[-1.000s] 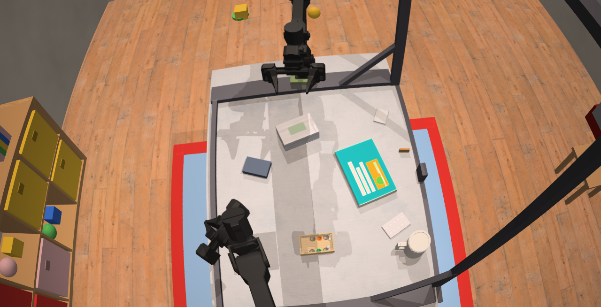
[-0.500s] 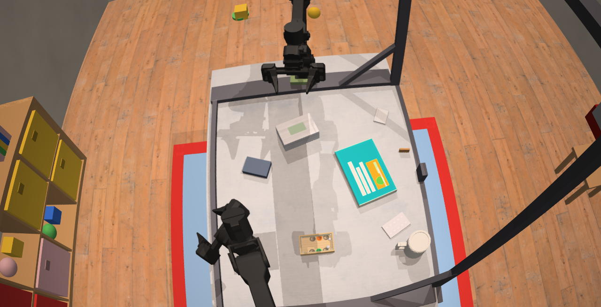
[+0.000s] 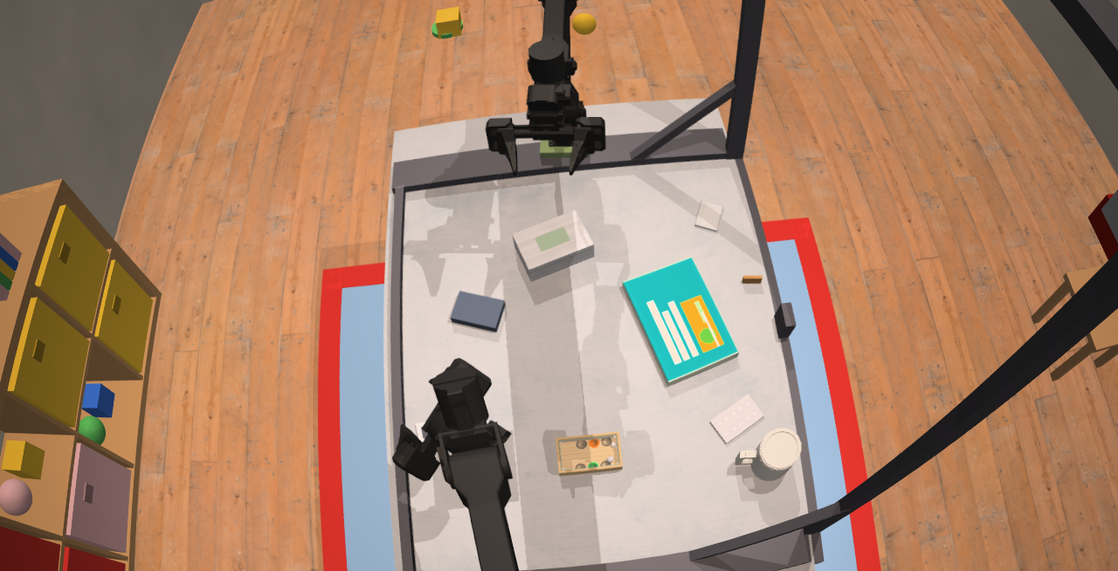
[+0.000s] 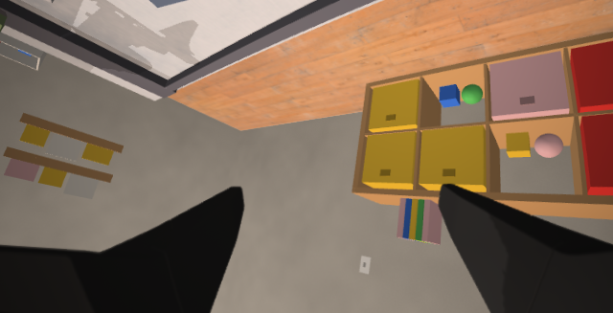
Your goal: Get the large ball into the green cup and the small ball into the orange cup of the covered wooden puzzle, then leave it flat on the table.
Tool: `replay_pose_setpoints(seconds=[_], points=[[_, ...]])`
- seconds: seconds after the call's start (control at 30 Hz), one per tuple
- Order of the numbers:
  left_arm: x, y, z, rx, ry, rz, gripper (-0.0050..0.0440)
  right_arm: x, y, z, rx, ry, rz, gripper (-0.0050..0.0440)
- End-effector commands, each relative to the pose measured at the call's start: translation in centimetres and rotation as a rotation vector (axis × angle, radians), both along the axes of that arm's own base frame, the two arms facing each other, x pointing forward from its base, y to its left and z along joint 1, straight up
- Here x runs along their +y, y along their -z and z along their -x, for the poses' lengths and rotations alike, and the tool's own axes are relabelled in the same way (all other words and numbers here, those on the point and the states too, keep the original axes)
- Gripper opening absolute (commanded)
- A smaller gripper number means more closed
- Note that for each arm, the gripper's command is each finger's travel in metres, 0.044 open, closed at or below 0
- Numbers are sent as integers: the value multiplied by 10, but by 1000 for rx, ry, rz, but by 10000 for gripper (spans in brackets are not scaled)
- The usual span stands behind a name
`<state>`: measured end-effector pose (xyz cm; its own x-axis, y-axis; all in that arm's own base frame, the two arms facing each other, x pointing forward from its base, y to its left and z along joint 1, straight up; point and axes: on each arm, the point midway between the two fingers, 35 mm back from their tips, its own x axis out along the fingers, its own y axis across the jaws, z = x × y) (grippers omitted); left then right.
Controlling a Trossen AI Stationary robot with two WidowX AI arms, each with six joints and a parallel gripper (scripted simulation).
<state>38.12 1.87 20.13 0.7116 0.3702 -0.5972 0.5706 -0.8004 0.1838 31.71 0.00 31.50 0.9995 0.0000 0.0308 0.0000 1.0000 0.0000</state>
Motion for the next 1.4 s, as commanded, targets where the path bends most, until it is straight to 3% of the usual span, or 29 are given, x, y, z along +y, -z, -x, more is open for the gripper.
replay_pose_setpoints(seconds=[0.0,0.07,0.3,0.57,0.8,1.0,1.37], points=[[-35,17,-13,43,1,157,400,0,-8,1,-19,0,0,400],[-35,17,-13,43,1,157,400,0,-8,1,-19,0,0,400],[-93,66,-11,198,-56,383,400,0,-8,1,-19,0,0,400],[-157,118,12,410,-207,576,400,0,-8,1,-19,0,0,400],[-177,136,25,488,-281,618,400,0,-8,1,-19,0,0,400],[-219,174,63,660,-497,670,400,0,-8,1,-19,0,0,400],[-220,168,63,648,-502,683,400,0,-8,1,-19,0,0,400]])
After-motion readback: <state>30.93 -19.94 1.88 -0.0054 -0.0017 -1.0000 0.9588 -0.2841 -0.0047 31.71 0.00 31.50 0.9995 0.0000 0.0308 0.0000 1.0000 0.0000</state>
